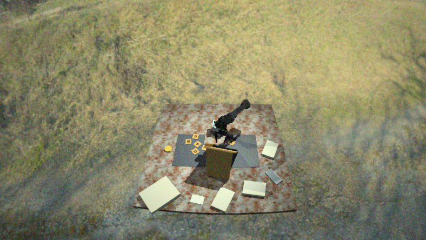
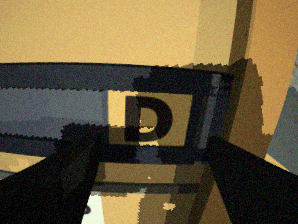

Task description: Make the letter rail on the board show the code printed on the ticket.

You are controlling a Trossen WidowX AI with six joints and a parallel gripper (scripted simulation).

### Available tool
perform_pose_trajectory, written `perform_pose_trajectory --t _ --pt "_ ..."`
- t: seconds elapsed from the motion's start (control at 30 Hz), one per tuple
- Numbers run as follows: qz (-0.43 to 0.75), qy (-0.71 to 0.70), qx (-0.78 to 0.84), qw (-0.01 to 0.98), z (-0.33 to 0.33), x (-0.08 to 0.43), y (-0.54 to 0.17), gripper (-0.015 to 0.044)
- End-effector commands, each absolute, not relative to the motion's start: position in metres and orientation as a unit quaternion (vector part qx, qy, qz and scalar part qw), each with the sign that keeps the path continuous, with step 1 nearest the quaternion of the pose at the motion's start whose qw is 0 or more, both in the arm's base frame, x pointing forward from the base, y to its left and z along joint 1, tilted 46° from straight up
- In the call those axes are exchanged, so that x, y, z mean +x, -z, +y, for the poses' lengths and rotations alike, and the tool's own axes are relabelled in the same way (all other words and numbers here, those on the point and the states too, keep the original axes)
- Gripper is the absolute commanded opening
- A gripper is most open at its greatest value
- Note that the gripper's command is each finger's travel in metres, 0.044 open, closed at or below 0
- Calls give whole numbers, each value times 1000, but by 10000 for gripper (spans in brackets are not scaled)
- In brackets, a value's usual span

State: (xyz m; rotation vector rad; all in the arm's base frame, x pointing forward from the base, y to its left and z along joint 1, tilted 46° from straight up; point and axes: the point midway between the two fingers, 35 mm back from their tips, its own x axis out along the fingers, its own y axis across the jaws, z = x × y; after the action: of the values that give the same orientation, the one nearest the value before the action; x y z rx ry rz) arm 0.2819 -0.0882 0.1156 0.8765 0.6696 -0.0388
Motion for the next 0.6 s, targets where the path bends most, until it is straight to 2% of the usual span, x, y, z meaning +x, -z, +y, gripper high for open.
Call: perform_pose_trajectory --t 0.0,0.57 --pt "317 17 415 853 -89 280 -118 295" --pt "317 17 415 853 -91 272 -124 295"
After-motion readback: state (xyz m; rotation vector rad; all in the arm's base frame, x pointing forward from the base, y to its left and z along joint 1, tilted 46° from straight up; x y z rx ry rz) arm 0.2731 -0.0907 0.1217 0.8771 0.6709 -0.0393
